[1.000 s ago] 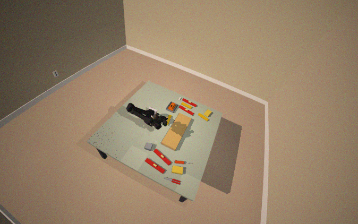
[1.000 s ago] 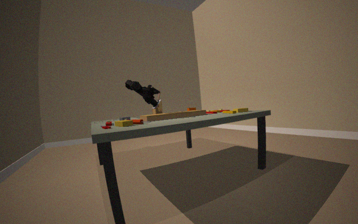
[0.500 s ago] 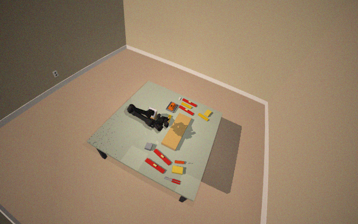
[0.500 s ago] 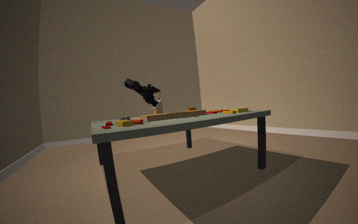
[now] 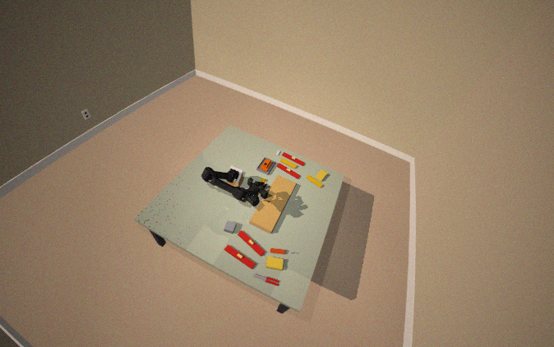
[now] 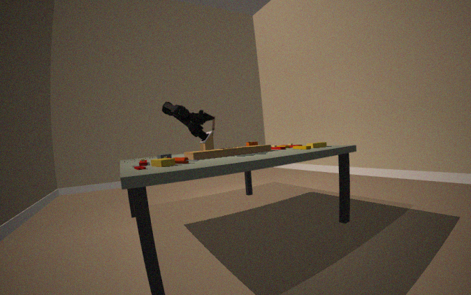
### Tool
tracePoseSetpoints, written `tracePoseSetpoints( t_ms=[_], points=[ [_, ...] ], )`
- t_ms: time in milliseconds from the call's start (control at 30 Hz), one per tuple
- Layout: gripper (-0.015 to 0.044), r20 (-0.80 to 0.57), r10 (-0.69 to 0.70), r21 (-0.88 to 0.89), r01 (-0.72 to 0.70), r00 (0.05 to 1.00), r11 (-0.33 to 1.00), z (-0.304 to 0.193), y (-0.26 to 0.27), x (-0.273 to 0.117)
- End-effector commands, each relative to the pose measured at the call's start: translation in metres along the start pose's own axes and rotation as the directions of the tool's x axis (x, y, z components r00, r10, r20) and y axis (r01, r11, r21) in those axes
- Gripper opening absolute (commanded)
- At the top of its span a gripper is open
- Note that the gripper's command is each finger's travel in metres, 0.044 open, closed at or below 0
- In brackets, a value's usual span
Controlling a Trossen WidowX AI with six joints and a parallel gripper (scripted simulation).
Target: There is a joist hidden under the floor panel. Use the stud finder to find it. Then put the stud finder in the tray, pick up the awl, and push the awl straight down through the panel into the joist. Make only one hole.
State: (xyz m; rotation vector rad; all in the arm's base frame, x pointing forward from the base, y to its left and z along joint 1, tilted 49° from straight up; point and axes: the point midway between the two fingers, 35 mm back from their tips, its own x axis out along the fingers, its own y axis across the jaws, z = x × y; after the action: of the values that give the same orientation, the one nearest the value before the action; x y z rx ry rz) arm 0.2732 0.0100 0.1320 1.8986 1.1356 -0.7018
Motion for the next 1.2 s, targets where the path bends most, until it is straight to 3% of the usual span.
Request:
tracePoseSetpoints(
  t_ms=[0, 1167],
  points=[
    [0.0000, -0.025, -0.036, 0.002, 0.036, 0.999, 0.999, -0.001, 0.009, 0.010],
    [0.0000, -0.134, -0.310, 0.022, 0.315, 0.941, 0.949, 0.012, 0.050, 0.113]
  ],
)
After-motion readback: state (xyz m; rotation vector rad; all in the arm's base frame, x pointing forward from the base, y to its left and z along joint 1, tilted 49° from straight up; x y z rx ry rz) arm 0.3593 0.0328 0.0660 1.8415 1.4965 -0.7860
